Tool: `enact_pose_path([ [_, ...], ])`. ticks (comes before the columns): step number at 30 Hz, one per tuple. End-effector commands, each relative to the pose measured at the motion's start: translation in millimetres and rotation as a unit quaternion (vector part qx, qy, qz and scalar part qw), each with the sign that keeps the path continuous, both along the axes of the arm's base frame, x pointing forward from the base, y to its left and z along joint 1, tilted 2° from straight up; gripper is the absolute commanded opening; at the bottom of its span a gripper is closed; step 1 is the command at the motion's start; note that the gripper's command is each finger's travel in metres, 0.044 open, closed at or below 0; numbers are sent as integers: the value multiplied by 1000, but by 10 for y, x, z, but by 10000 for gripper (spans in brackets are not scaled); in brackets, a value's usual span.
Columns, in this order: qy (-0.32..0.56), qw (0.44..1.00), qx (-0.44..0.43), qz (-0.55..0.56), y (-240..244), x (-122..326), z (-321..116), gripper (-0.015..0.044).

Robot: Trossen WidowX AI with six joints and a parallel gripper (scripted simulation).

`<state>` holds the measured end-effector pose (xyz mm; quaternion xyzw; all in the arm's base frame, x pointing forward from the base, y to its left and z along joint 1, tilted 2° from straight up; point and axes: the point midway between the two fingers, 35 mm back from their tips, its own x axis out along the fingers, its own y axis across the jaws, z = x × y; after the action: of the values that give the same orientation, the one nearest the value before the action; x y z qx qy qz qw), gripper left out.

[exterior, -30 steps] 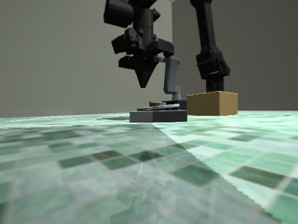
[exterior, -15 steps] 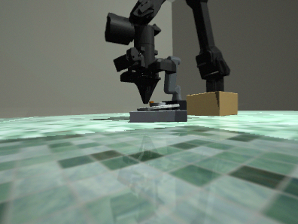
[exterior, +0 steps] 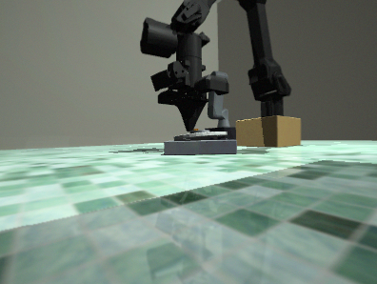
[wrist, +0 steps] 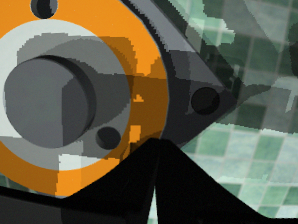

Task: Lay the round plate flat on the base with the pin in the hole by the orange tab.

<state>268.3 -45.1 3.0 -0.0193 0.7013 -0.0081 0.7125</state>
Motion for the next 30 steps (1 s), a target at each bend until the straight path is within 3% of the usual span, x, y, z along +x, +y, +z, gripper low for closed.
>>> enact_pose_path([
  [1, 6, 1000, 1, 0, 20, -81, -21, 0],
  [30, 8, 1000, 2, 0, 220, -320, -31, 0],
])
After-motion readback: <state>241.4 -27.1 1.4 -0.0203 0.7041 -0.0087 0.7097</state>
